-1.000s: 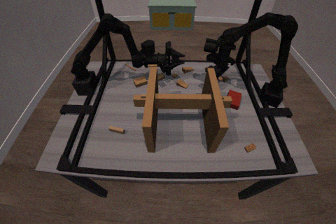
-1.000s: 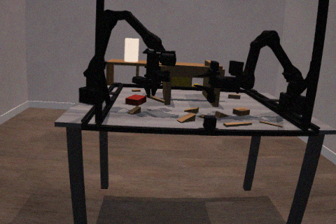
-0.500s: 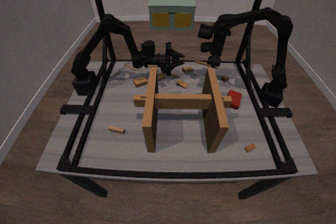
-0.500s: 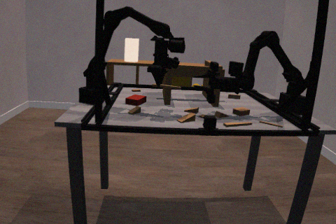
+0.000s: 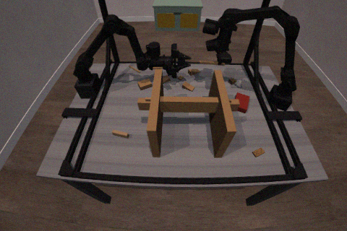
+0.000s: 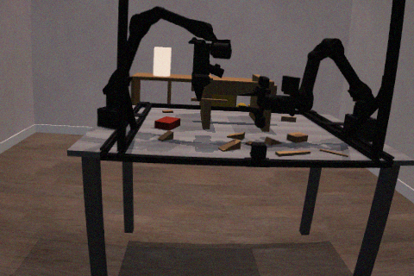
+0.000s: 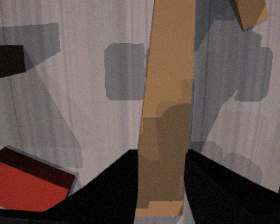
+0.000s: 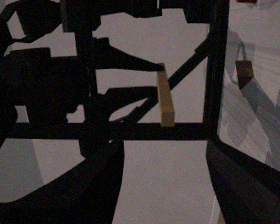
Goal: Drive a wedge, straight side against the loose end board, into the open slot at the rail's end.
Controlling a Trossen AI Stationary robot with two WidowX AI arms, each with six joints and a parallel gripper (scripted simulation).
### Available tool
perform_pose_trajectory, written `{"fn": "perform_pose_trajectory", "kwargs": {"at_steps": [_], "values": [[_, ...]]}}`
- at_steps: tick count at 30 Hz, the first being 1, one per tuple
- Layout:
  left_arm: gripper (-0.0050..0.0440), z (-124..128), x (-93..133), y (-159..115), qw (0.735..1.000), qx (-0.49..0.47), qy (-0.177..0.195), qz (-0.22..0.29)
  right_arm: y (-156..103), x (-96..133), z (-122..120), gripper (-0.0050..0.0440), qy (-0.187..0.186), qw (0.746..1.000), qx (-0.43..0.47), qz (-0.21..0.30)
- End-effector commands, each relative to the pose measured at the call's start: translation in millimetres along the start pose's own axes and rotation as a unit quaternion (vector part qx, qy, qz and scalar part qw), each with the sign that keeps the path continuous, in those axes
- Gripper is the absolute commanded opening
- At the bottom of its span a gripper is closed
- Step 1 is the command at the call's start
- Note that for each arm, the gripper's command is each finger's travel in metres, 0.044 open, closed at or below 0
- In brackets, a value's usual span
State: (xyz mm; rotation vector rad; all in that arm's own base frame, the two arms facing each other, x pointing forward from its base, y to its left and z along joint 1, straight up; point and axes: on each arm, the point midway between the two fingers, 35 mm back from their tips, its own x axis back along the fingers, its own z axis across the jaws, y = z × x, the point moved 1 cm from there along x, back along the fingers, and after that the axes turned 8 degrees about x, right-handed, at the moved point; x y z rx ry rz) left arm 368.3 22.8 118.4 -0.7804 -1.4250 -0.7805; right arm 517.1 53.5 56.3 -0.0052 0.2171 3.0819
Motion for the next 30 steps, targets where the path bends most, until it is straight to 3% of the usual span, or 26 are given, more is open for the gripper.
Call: {"fn": "perform_pose_trajectory", "kwargs": {"at_steps": [1,30], "values": [[0.0000,-1.4,0.3,1.9,1.000,0.006,0.000,0.000,-0.3,-5.8,-4.0,0.0196,-0.004,1.000,0.000,-0.001],[0.0000,-1.4,0.3,1.9,1.000,0.006,0.000,0.000,-1.8,-68.2,-5.9,0.0196,-0.004,1.000,0.000,-0.001]]}}
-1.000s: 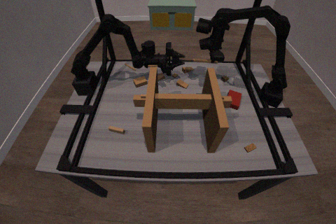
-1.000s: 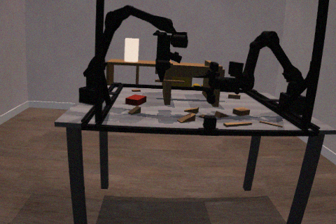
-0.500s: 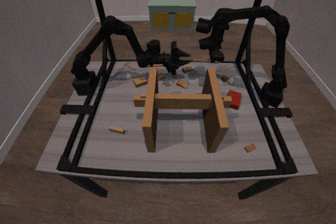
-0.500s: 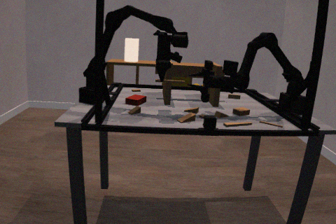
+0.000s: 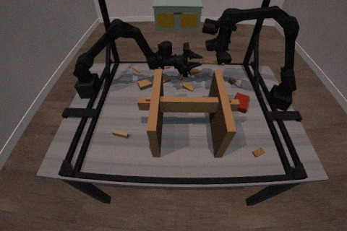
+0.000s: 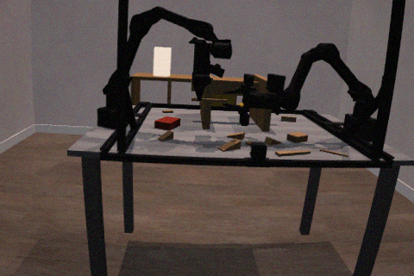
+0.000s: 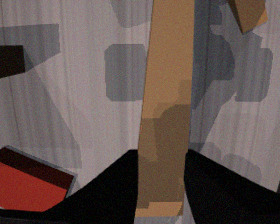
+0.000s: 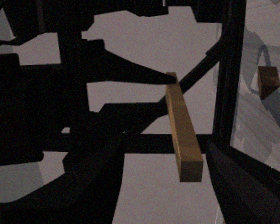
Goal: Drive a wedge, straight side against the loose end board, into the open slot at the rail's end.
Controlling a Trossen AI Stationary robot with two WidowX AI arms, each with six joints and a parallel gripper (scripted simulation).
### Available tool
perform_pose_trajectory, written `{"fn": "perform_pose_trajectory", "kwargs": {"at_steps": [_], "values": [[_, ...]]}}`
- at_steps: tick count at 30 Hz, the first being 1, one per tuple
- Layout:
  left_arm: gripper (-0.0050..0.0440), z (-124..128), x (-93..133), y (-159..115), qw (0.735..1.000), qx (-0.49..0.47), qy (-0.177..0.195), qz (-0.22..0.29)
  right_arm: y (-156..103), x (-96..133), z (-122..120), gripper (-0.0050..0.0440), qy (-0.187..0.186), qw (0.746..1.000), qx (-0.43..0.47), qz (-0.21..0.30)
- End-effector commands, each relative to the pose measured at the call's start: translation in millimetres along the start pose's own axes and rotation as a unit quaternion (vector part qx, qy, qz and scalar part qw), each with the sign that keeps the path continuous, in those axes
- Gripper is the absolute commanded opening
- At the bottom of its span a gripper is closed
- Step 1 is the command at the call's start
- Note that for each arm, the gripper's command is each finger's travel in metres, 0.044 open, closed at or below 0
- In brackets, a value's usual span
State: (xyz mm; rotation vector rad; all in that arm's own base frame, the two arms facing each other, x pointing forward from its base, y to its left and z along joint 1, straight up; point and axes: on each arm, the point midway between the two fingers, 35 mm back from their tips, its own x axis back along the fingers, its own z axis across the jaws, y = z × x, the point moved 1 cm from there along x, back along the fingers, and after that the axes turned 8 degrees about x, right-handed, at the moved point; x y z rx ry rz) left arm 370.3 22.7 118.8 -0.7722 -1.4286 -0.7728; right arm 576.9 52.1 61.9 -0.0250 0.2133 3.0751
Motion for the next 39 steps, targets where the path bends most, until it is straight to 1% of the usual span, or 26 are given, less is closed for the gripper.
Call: {"fn": "perform_pose_trajectory", "kwargs": {"at_steps": [1,8,10,21,22,25,27,39], "values": [[0.0000,-0.3,-0.1,0.3,1.000,0.001,0.000,0.000,-0.8,-10.6,-11.4,0.0196,-0.010,1.000,0.001,0.002],[0.0000,-0.3,-0.1,0.3,1.000,0.001,0.000,0.000,-0.3,-26.6,-11.3,0.0196,-0.010,1.000,0.001,0.002],[0.0000,-0.3,-0.1,0.3,1.000,0.001,0.000,0.000,-0.3,-26.6,-11.3,0.0196,-0.010,1.000,0.001,0.002],[0.0000,-0.3,-0.1,0.3,1.000,0.001,0.000,0.000,1.1,-49.0,-10.5,0.0196,-0.010,1.000,0.001,0.002],[0.0000,-0.3,-0.1,0.3,1.000,0.001,0.000,0.000,1.4,-42.5,1.5,0.0190,0.000,1.000,0.000,0.001],[0.0000,-0.3,-0.1,0.3,1.000,0.001,0.000,0.000,1.4,-42.5,1.5,0.0170,0.000,1.000,0.000,0.001],[0.0000,-0.3,-0.1,0.3,1.000,0.001,0.000,0.000,1.4,-42.5,1.5,0.0170,0.000,1.000,0.000,0.001],[0.0000,-0.3,-0.1,0.3,1.000,0.001,0.000,0.000,1.4,-42.5,1.5,0.0090,0.000,1.000,0.000,0.001]]}}
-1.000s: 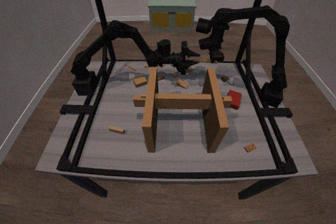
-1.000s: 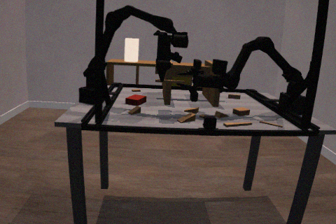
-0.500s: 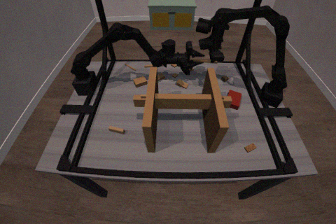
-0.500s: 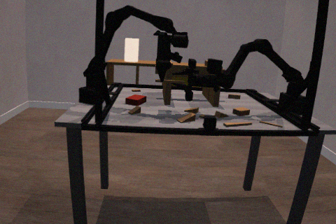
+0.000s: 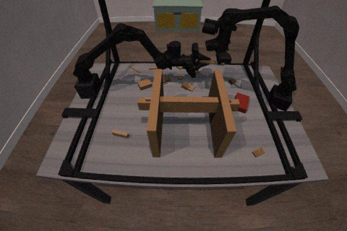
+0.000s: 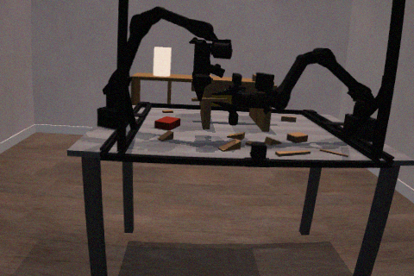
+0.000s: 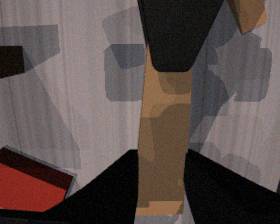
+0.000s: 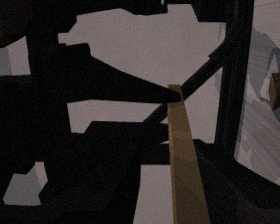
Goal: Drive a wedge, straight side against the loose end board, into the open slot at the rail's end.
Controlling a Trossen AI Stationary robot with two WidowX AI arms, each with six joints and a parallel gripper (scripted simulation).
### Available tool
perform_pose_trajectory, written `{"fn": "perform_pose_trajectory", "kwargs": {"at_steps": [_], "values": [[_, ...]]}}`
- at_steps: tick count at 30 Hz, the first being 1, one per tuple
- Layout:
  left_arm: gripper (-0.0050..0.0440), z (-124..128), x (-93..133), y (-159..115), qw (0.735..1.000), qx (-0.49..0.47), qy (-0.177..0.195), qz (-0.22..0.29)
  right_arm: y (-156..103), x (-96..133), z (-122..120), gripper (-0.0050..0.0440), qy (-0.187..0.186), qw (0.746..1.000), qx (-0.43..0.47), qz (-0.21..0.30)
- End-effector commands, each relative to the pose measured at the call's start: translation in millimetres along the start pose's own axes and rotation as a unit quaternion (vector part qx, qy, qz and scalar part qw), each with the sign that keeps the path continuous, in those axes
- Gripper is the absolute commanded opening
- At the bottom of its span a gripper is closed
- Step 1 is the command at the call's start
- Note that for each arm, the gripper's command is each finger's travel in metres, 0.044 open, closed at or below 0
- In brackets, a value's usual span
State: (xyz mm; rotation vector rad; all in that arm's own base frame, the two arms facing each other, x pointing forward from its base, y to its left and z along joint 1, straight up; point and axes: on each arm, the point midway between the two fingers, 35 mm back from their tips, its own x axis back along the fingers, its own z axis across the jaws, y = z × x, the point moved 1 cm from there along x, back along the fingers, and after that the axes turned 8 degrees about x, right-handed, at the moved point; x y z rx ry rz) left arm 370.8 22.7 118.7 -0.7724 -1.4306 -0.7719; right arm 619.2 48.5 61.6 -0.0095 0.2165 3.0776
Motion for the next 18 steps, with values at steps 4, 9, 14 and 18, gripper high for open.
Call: {"fn": "perform_pose_trajectory", "kwargs": {"at_steps": [4,9,14,18], "values": [[0.0000,0.0,0.0,-0.1,1.000,0.000,0.001,0.000,0.4,0.0,2.9,0.0070,0.005,1.000,-0.001,-0.001],[0.0000,0.0,0.0,-0.1,1.000,0.000,0.001,0.000,0.4,0.0,2.9,0.0043,0.005,1.000,-0.001,-0.001],[0.0000,0.0,0.0,-0.1,1.000,0.000,0.001,0.000,0.4,0.0,2.9,0.0010,0.005,1.000,-0.001,-0.001],[0.0072,0.0,0.0,-0.1,1.000,0.000,0.001,0.000,0.4,0.0,2.9,0.0000,0.005,1.000,-0.001,-0.001]]}}
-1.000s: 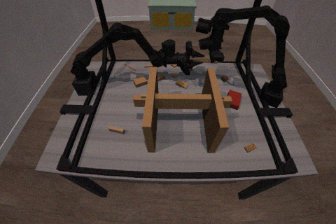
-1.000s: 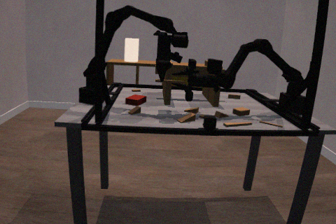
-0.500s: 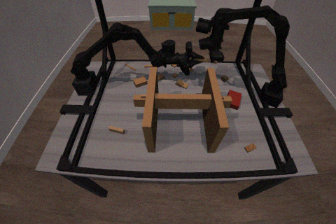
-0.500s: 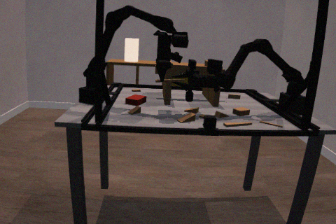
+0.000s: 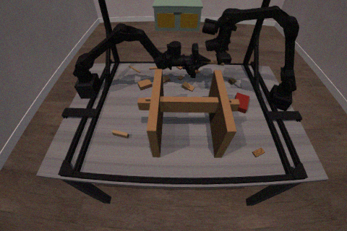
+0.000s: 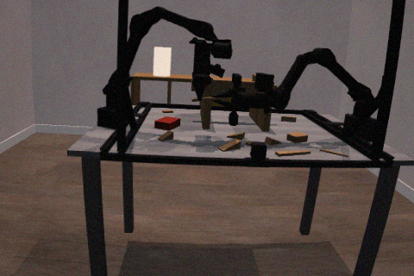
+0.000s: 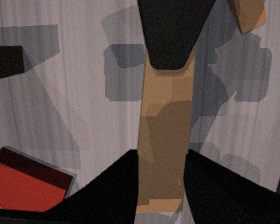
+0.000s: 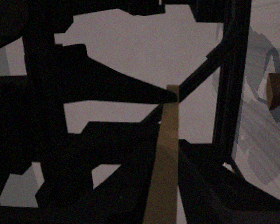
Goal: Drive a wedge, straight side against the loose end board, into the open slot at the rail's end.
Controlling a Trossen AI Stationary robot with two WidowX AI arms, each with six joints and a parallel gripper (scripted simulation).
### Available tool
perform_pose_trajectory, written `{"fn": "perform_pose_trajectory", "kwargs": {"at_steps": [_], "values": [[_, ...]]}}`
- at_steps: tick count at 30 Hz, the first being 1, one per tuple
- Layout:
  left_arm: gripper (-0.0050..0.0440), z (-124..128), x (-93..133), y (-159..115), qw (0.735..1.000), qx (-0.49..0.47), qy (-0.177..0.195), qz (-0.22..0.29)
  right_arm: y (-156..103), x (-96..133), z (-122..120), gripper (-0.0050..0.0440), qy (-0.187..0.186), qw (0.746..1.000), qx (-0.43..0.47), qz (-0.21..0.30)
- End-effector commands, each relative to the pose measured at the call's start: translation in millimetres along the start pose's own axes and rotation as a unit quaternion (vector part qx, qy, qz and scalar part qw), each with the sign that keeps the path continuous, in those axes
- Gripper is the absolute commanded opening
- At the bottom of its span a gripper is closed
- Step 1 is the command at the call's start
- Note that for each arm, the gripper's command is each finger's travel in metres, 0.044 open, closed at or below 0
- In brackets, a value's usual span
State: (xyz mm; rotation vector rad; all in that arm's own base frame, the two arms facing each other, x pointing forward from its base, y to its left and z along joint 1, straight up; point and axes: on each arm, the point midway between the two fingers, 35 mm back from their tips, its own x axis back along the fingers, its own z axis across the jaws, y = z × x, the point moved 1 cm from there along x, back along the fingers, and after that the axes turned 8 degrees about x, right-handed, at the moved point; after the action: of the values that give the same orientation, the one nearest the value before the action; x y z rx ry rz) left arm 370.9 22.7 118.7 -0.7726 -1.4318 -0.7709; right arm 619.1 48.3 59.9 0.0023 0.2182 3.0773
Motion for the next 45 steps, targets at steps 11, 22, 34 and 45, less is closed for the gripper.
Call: {"fn": "perform_pose_trajectory", "kwargs": {"at_steps": [11,22,34,45], "values": [[0.0288,0.0,0.0,-0.2,1.000,0.000,0.001,0.000,0.4,-0.1,4.6,0.0000,0.008,1.000,-0.001,-0.001],[0.0440,0.0,0.0,-0.2,1.000,0.000,0.001,0.000,0.4,-0.1,4.6,0.0000,0.008,1.000,-0.001,-0.001],[0.0440,12.5,29.5,-78.7,1.000,0.000,0.001,0.000,0.4,-0.2,4.5,0.0000,0.008,1.000,0.008,-0.001],[0.0440,12.5,29.5,-78.7,1.000,0.000,0.001,0.000,0.4,-0.8,3.5,0.0000,0.007,0.990,0.140,-0.002]]}}
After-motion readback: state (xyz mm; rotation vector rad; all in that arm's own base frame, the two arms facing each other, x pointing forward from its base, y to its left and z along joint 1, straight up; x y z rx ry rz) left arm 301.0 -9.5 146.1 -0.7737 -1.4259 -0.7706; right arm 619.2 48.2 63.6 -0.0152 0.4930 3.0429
